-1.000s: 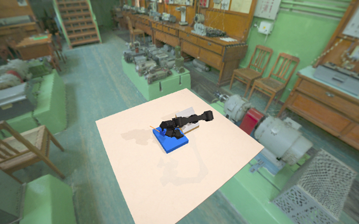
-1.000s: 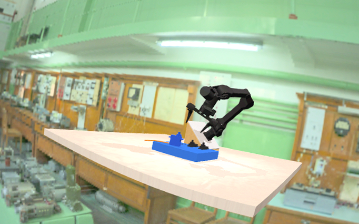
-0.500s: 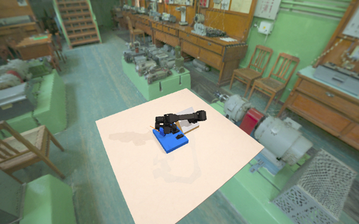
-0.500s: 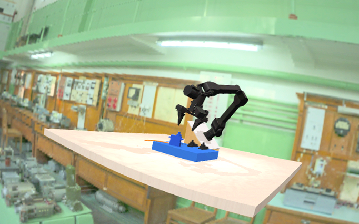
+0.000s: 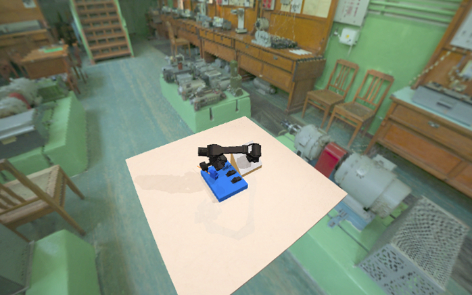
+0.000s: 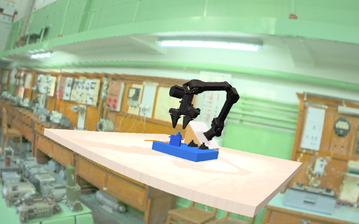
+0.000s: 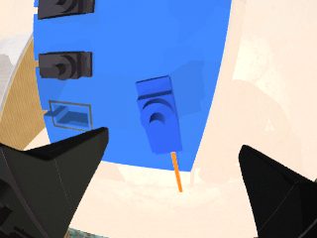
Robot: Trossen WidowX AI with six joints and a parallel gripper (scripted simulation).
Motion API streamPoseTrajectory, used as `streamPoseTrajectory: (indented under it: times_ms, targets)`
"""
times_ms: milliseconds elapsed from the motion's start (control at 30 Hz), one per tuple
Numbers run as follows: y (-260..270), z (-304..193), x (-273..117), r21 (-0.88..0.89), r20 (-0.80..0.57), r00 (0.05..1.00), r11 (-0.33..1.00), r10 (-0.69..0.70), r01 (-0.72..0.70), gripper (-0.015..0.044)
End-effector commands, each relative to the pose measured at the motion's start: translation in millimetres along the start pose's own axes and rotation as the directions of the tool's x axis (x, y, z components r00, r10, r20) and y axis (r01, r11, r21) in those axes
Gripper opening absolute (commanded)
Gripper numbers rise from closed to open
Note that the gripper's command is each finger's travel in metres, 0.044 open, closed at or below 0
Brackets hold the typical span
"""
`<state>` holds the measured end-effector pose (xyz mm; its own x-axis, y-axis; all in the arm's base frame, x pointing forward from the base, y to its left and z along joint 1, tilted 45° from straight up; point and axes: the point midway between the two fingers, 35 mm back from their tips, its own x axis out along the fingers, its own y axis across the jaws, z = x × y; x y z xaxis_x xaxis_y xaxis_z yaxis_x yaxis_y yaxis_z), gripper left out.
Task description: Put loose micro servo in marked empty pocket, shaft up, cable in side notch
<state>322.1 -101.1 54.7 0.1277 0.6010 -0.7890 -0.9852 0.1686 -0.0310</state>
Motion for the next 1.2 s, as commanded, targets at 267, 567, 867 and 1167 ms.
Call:
streamPoseTrajectory:
  times_ms: [267,567,867,1167]
  targets:
    - [4.1,-31.7,8.6,-0.316,0.112,0.993,0.949,0.034,0.004,0.0440]
    - [4.3,-30.1,23.2,-0.316,0.112,0.993,0.949,0.033,0.004,0.0440]
    - [5.0,-28.2,37.8,-0.316,0.113,0.993,0.949,0.033,0.004,0.0440]
    - [5.6,-26.5,51.8,-0.316,0.114,0.993,0.949,0.033,0.005,0.0440]
